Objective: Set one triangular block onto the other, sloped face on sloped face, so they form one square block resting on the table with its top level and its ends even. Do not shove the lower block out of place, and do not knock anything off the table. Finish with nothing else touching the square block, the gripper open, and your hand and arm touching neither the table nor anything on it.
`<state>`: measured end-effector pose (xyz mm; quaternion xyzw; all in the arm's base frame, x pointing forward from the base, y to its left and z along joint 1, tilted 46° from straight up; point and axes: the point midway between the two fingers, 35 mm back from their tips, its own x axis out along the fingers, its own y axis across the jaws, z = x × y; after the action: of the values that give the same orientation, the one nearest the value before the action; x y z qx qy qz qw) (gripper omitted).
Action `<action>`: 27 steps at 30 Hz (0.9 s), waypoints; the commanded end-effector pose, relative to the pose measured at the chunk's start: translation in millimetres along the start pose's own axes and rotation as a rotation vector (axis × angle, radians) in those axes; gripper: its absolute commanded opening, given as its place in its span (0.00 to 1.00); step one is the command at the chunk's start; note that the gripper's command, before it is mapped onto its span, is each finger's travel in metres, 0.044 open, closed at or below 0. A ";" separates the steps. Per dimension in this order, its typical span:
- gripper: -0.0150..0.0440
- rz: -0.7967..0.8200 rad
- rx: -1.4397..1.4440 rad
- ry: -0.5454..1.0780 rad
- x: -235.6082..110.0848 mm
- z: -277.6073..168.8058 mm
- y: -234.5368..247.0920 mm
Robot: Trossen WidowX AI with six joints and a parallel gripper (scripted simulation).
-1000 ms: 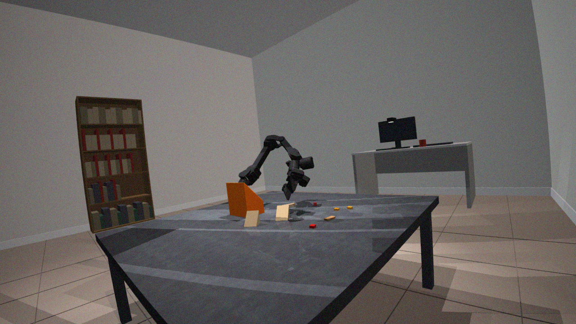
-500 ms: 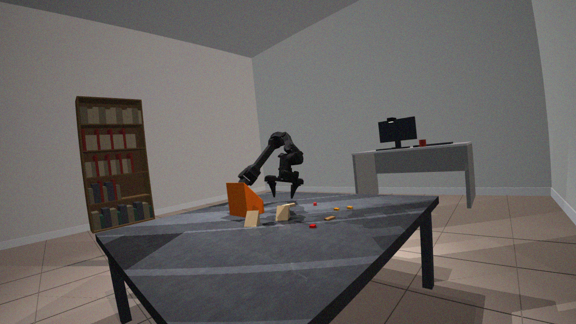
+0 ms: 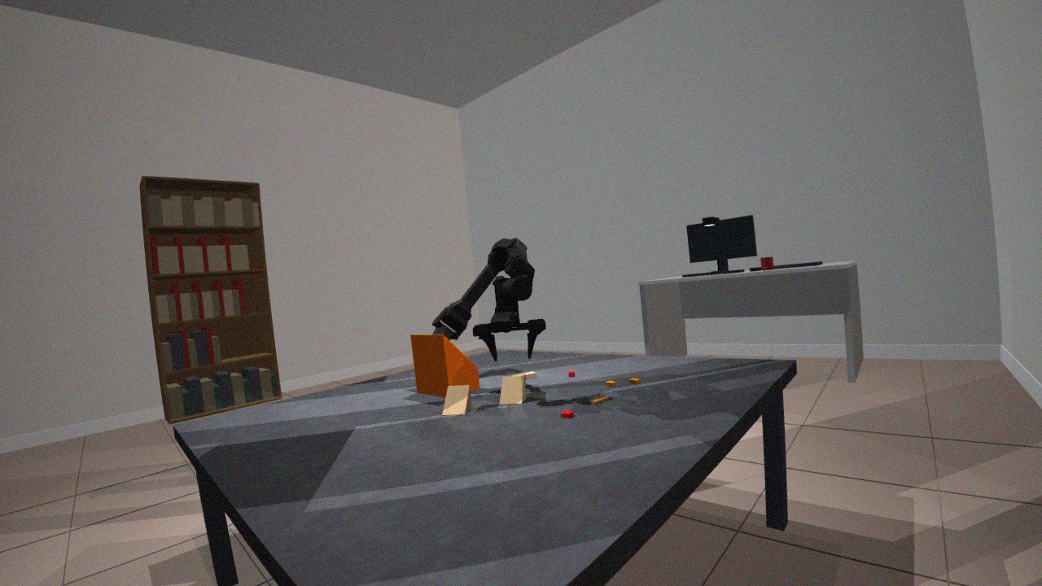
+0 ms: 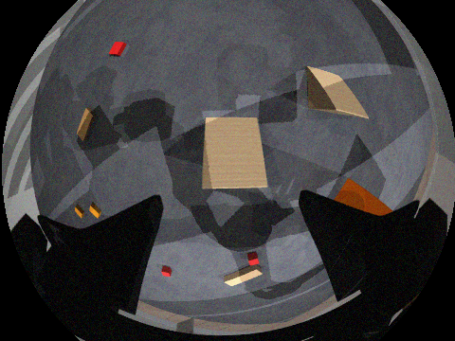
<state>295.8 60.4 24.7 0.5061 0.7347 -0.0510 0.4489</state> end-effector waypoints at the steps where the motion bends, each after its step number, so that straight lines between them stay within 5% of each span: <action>1: 1.00 0.002 0.013 0.008 4.6 1.3 -0.4; 27: 1.00 0.001 0.013 0.004 47.0 6.9 -0.4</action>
<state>297.8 85.7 -6.7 0.5079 0.7323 -0.0522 0.4506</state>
